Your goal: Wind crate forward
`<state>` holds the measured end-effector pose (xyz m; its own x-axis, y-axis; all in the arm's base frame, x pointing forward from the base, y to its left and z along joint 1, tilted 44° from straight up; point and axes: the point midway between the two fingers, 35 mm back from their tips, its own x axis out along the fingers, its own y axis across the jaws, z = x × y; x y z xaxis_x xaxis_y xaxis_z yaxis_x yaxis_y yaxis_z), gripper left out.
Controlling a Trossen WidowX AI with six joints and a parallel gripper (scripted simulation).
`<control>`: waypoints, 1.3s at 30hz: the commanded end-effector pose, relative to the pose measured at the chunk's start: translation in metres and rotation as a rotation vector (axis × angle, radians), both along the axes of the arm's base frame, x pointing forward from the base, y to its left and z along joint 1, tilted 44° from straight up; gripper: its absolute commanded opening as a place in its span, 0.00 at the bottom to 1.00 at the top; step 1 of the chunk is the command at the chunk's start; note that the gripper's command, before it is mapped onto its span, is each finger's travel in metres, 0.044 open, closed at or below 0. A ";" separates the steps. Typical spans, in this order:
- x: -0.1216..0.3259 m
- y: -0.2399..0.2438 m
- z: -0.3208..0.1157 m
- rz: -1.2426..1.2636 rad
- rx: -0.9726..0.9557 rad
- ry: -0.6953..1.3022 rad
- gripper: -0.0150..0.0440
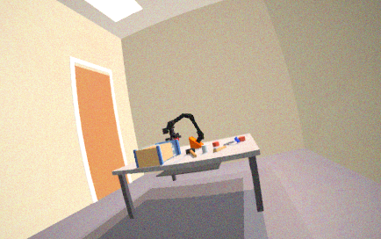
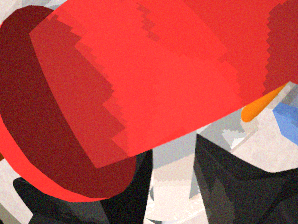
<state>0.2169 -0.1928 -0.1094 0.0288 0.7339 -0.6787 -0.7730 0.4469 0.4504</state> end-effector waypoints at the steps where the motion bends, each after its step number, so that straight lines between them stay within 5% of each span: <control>1: -0.002 0.004 -0.002 0.033 0.001 -0.017 0.25; 39: 0.003 0.001 -0.005 -0.078 -0.002 0.085 0.25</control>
<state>0.2195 -0.1942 -0.1104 0.0342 0.7263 -0.6865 -0.7075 0.5028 0.4966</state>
